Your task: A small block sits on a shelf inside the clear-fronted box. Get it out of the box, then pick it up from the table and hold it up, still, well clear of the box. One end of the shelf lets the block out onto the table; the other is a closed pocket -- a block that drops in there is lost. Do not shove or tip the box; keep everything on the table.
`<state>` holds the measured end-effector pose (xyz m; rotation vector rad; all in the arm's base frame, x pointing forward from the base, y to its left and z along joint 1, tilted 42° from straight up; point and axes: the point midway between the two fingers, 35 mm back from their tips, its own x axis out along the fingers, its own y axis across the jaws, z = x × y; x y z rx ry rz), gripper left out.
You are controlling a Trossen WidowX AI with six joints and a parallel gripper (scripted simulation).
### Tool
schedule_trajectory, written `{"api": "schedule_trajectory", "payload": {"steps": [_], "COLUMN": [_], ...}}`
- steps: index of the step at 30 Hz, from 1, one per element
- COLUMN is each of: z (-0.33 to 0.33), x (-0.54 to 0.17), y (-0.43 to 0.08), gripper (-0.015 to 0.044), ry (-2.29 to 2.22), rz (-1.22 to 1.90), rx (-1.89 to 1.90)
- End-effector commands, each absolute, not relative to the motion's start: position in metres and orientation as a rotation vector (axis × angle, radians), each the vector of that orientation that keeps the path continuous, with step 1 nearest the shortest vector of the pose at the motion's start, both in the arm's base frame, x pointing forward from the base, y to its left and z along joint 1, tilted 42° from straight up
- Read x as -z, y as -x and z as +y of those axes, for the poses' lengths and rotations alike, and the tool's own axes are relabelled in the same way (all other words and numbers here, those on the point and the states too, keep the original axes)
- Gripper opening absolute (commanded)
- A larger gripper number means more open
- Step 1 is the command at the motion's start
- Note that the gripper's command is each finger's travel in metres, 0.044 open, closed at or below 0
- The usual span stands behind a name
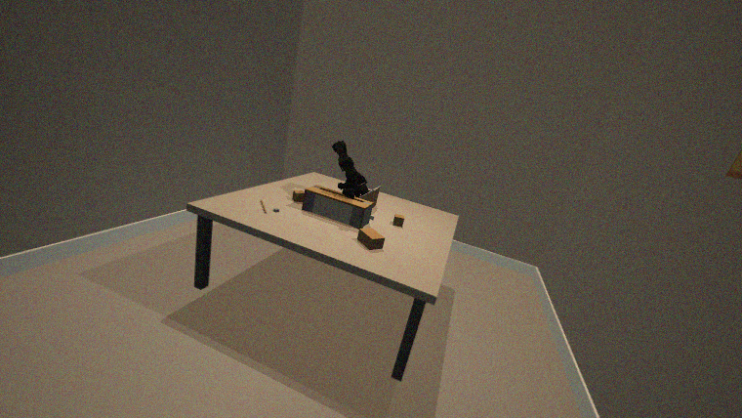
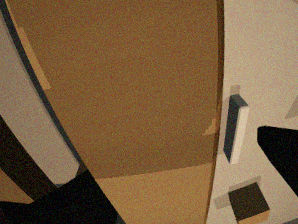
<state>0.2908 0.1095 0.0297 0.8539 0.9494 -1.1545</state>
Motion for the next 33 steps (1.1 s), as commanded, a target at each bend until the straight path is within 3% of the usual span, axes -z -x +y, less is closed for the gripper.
{"api": "schedule_trajectory", "payload": {"steps": [1, 21, 33], "z": [0.117, 0.147, 0.184], "x": [-0.022, 0.004, -0.044], "y": [-0.290, -0.285, -0.274], "gripper": [0.0400, 0.0400, 0.0400], "ry": [-0.857, -0.859, -0.852], "rz": [0.952, 0.953, 0.956], "rx": [1.158, 1.158, 1.154]}}
